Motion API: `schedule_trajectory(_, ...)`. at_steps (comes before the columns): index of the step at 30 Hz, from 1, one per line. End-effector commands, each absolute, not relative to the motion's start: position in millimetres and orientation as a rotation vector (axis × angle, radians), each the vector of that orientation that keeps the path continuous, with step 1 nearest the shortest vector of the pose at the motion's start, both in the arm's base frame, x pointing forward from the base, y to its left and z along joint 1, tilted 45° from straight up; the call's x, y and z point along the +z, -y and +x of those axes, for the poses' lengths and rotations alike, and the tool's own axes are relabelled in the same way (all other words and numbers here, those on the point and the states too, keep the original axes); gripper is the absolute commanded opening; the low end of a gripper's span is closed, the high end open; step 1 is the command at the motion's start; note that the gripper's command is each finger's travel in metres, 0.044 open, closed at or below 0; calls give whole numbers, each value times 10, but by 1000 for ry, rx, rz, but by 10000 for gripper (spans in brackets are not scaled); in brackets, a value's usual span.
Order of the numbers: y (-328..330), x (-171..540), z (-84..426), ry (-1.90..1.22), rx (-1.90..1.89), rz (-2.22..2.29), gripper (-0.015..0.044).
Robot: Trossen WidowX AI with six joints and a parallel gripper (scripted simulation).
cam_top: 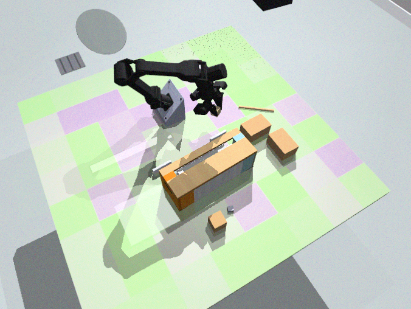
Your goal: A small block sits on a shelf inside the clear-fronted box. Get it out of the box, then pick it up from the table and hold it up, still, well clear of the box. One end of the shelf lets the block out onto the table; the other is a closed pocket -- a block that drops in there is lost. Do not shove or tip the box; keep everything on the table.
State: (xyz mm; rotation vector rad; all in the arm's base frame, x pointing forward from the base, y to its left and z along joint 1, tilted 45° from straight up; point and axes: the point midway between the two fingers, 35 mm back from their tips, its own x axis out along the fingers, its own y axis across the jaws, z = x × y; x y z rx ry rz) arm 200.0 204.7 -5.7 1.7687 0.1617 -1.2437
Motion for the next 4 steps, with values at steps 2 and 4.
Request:
schedule_trajectory(2,-2049,-53,1995,-168,-1246,1765,0)
schedule_trajectory(4,-2049,-53,1995,-168,-1246,1765,0)
